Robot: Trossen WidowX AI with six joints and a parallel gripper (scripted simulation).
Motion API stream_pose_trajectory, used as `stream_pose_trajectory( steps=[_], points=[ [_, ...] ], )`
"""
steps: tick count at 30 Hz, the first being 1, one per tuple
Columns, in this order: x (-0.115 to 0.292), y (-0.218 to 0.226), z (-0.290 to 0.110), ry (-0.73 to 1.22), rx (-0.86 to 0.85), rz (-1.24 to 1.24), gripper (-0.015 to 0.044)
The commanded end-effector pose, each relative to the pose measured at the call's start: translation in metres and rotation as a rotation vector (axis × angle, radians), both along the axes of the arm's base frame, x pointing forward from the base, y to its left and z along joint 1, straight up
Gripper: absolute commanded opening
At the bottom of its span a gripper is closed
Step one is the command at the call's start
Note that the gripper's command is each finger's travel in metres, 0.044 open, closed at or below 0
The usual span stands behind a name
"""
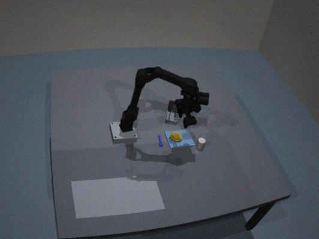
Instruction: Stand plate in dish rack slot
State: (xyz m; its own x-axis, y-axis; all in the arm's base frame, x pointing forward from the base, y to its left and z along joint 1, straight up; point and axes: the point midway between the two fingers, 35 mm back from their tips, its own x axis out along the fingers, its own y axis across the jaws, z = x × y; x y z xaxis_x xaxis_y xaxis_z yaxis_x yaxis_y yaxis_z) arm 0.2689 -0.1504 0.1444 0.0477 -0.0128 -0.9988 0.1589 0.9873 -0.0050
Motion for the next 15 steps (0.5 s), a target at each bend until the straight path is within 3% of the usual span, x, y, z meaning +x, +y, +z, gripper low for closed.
stream_pose_trajectory(
  steps=[1, 3, 15],
  points=[
    [-0.004, 0.005, -0.047, 0.024, 0.007, -0.005, 0.04],
    [-0.006, 0.008, -0.064, 0.024, 0.008, -0.005, 0.04],
    [-0.006, 0.007, -0.078, 0.024, 0.008, -0.005, 0.04]
  ],
)
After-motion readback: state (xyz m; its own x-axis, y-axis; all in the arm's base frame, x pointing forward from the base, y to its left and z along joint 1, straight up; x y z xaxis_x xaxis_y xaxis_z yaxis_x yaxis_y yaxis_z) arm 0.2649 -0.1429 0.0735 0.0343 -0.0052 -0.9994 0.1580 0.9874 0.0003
